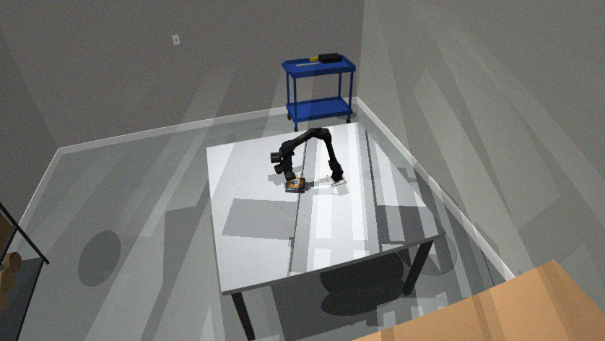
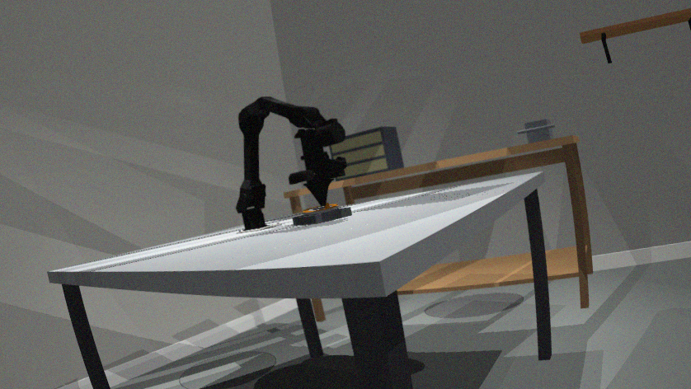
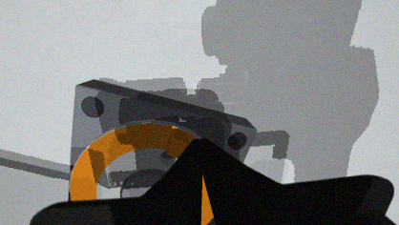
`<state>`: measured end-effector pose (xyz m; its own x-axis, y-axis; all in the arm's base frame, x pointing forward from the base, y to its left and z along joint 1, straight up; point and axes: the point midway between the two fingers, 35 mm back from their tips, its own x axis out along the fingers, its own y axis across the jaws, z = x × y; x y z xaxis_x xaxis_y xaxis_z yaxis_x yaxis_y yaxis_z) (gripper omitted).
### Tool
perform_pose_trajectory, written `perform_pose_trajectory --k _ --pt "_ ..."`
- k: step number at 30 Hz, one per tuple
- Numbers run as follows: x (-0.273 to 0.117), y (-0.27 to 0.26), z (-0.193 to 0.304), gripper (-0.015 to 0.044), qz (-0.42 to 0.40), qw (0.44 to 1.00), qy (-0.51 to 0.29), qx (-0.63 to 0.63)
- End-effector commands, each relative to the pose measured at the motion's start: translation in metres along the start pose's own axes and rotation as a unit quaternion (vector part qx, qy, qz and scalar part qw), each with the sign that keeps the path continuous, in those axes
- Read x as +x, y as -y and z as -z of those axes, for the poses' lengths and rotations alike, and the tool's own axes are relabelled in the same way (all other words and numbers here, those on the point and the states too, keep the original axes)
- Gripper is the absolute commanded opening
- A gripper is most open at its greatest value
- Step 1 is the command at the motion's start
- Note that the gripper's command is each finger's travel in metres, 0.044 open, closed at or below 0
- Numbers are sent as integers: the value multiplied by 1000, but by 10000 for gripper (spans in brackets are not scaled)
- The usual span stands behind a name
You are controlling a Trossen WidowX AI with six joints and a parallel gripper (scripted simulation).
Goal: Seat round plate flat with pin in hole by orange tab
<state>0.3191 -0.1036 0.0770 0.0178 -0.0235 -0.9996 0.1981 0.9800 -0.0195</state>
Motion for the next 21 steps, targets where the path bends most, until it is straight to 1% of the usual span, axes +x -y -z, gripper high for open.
perform_pose_trajectory --k 1,21 --pt "1 -7 -3 0 -6 1000 -1 -2" --pt "0 -24 -9 0 -7 1000 -1 -2"
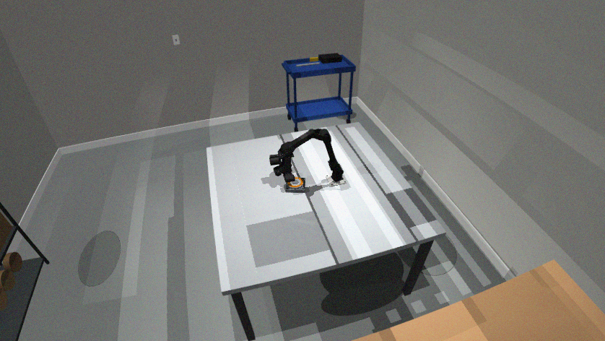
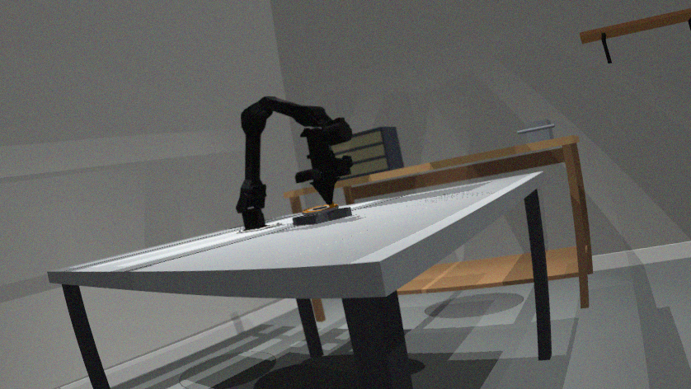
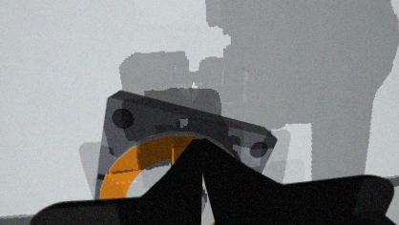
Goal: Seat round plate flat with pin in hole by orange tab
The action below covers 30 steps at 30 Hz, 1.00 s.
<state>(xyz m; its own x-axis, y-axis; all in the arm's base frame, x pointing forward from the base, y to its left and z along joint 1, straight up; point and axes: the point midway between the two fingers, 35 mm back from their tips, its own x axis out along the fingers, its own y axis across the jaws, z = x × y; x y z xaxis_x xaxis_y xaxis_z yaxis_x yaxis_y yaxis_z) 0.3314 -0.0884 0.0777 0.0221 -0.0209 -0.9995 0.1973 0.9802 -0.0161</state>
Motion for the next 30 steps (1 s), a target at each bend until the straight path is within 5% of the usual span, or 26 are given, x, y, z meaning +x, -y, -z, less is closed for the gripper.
perform_pose_trajectory --k 1,30 --pt "1 -7 -1 0 -5 1000 -2 -2" --pt "0 -28 -1 0 -6 1000 -2 -2"
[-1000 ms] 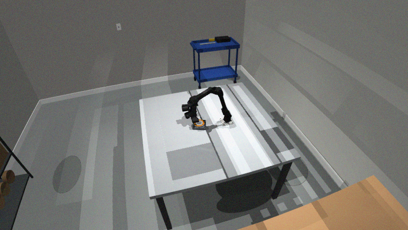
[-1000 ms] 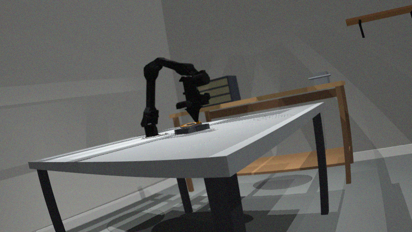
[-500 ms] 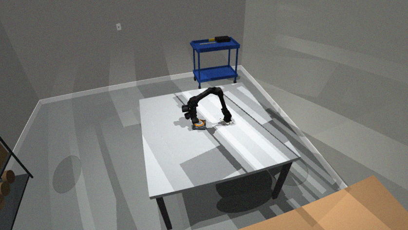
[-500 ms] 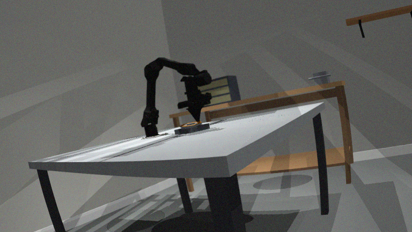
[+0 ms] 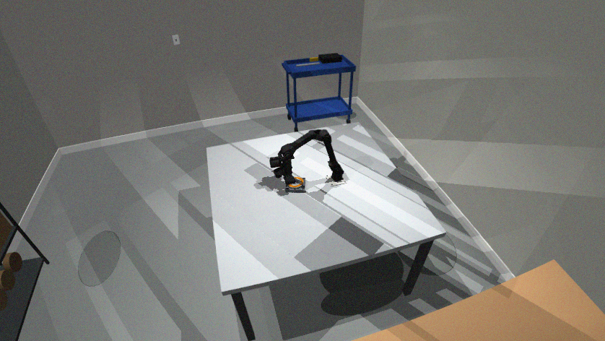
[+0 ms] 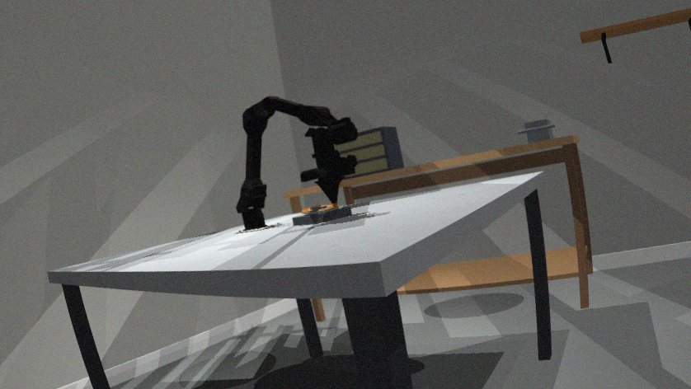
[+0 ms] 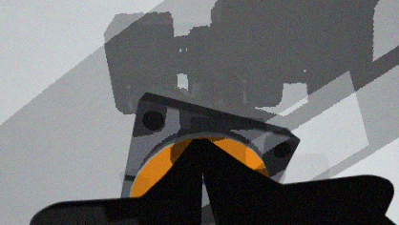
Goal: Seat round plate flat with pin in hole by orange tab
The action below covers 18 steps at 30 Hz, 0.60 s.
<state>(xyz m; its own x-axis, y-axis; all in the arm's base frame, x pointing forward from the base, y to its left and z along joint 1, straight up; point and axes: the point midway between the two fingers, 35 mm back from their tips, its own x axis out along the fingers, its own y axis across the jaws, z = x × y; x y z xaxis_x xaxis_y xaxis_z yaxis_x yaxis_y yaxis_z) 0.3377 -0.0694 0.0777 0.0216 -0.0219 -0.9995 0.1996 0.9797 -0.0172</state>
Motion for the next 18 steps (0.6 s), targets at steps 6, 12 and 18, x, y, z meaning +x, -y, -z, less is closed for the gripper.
perform_pose_trajectory --k 6,12,18 --pt "0 -13 3 0 -7 1000 -2 -3" --pt "0 -18 5 0 -7 1000 -2 -3" --pt "-1 -24 8 0 -7 1000 -3 -3"
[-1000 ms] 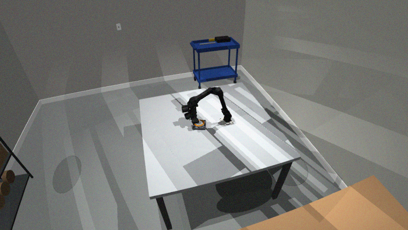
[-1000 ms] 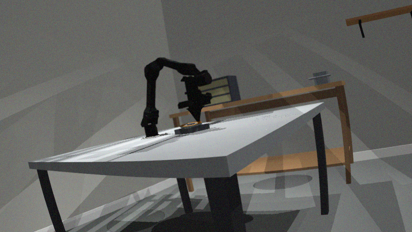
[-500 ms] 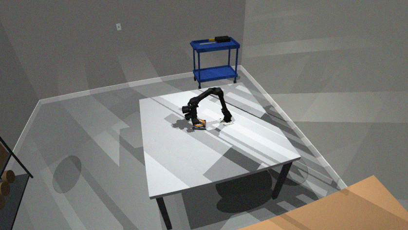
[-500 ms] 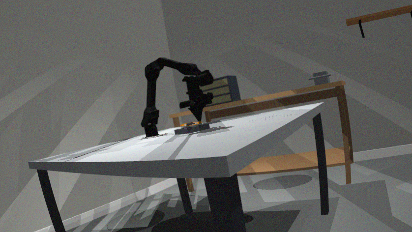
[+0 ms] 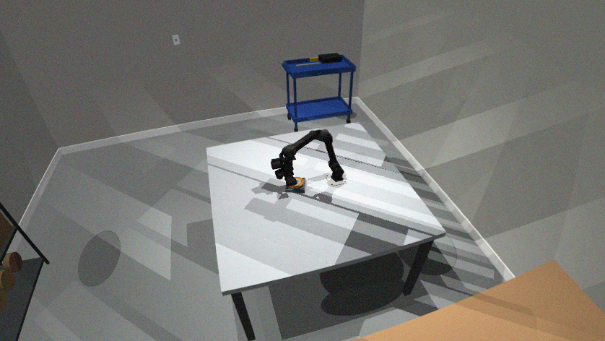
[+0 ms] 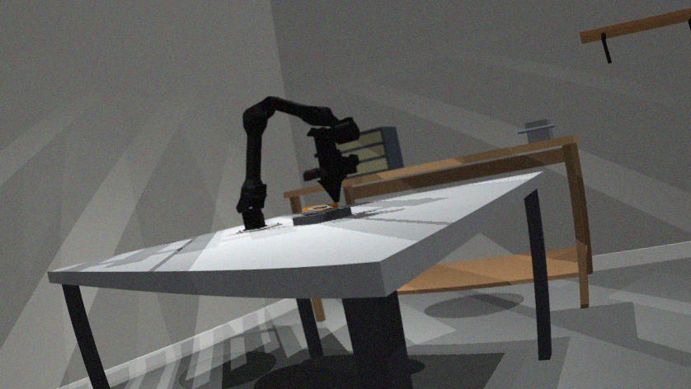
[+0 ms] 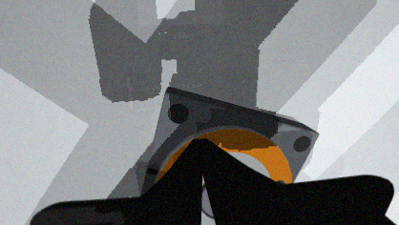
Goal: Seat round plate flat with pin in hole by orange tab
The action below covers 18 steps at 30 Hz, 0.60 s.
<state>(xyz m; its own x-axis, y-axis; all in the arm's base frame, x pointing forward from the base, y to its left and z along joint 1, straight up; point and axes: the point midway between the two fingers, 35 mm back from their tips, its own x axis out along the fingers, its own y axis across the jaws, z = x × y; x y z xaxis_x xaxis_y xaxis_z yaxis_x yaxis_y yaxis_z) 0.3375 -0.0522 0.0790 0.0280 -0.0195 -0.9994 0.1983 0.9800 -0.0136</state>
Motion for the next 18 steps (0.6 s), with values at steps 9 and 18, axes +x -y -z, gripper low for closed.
perform_pose_trajectory --k 9,18 --pt "0 -15 11 0 -5 1000 -6 -2" --pt "-1 -20 16 0 -6 1000 -6 -2"
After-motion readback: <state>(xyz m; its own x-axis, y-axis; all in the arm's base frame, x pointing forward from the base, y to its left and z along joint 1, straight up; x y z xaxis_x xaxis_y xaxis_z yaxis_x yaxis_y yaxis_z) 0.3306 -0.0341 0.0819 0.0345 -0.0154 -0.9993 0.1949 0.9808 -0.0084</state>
